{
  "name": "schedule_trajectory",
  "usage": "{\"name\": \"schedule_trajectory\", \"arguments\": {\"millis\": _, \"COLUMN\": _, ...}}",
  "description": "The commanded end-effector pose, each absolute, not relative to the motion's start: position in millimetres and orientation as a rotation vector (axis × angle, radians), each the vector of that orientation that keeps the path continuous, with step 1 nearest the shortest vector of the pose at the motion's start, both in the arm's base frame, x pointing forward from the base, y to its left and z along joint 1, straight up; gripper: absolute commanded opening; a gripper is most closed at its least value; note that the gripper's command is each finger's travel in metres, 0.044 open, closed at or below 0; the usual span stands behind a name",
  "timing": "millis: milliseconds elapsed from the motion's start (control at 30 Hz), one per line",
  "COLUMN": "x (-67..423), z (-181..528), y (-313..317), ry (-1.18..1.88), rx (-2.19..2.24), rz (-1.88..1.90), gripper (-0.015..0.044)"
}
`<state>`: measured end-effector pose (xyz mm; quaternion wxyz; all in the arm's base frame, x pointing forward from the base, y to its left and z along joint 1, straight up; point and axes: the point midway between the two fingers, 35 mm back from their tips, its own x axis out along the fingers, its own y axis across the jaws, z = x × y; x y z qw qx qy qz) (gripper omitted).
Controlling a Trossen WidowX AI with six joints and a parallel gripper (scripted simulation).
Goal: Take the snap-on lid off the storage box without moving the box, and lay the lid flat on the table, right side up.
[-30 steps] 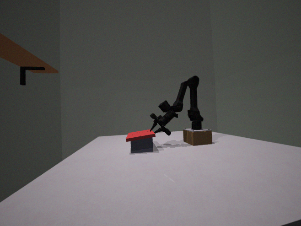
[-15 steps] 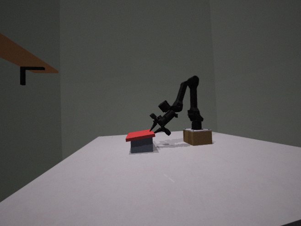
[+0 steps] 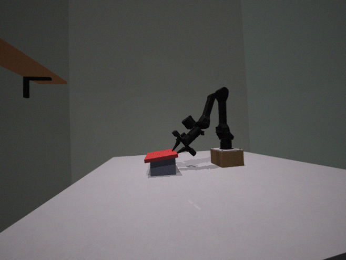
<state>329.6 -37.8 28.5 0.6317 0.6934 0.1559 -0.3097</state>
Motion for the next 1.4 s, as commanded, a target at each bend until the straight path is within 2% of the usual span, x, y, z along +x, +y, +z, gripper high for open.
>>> {"name": "schedule_trajectory", "arguments": {"millis": 0, "x": 329.6, "z": 29.3, "y": -37.9, "ry": 0.361, "rx": 1.586, "rz": -0.704, "gripper": 0.0}}
{"name": "schedule_trajectory", "arguments": {"millis": 1367, "x": 339.7, "z": 83.9, "y": -40.9, "ry": 0.363, "rx": 1.586, "rz": -0.699, "gripper": 0.0}}
